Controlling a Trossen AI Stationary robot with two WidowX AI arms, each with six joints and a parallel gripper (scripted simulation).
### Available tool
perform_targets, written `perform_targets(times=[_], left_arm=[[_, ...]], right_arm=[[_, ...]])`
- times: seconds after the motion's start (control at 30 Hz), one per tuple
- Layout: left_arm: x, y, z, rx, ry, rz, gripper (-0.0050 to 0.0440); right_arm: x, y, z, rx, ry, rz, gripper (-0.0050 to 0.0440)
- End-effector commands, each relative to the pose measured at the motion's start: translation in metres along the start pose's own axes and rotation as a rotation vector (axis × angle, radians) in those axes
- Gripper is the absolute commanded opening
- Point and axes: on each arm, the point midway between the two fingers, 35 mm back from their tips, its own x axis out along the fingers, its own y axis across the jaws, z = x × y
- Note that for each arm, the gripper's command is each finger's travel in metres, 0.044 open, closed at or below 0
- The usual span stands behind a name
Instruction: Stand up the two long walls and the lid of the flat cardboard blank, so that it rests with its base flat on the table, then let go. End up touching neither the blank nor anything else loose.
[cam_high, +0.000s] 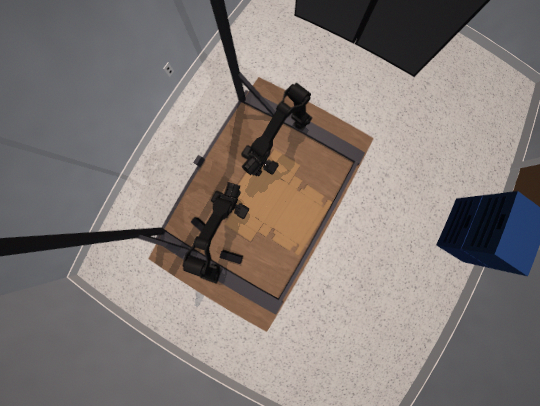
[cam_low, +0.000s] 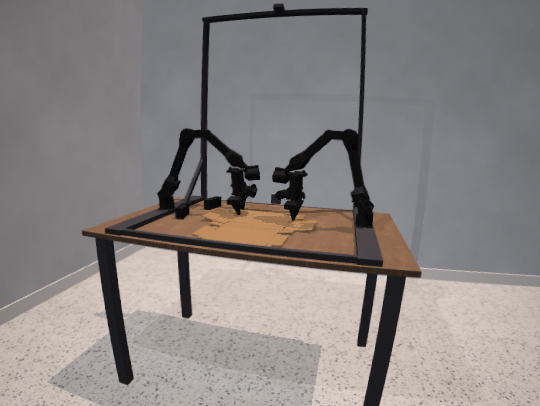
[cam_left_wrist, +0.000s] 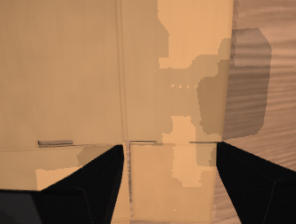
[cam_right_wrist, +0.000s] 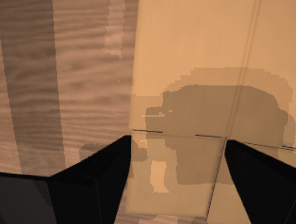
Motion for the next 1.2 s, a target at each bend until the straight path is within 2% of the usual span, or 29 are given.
perform_targets(times=[0.0, 1.17], left_arm=[[0.0147, 0.0048, 0.002, -0.017, 0.014, -0.001, 0.0271], [0.0127, 0.0049, 0.002, -0.016, 0.014, -0.001, 0.0264]], right_arm=[[0.0207, -0.0063, -0.0017, 0.009, 0.032, -0.005, 0.0271], [0.0186, -0.0064, -0.0015, 0.01, 0.031, -0.005, 0.0264]])
